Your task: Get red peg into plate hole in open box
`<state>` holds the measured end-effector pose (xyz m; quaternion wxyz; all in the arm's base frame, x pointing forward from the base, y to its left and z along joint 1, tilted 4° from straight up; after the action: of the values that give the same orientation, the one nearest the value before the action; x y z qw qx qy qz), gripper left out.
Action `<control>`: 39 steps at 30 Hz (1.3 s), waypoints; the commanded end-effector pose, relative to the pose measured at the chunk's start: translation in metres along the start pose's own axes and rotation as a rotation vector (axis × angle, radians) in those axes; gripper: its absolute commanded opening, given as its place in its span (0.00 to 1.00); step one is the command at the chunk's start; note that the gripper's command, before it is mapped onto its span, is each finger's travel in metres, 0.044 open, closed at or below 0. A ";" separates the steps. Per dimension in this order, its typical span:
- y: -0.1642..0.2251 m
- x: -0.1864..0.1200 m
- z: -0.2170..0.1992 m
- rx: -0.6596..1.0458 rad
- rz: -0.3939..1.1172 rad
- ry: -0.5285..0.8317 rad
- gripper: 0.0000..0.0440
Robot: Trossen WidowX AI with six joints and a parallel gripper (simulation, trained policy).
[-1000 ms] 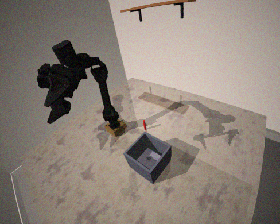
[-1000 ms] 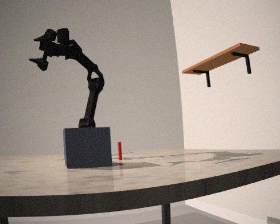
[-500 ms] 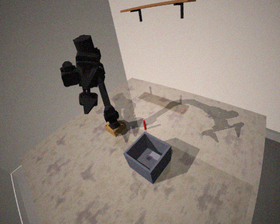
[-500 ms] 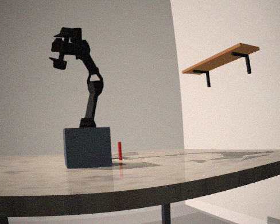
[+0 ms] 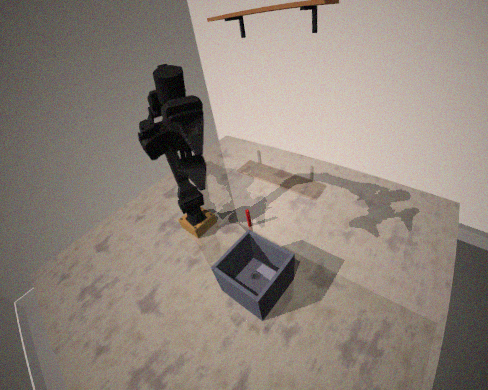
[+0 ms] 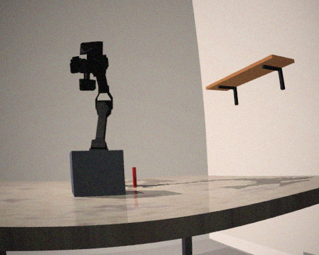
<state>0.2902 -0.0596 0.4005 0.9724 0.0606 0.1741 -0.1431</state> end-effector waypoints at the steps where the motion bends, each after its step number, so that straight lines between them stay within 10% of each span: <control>1: 0.018 -0.006 -0.017 0.056 0.073 0.049 1.00; 39: 0.135 -0.068 -0.200 0.147 0.400 0.857 0.98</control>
<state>0.2151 0.1097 0.2669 0.8392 0.2240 0.4899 0.0737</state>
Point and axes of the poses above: the point midway between the two fingers, 35 mm back from their tips, its own x axis out along the fingers, its own z axis across the jaws, y = z × x, the point moved 2 cm from there along -x, back along the fingers, and after that the axes turned 8 degrees about x, right-handed, at the moved point
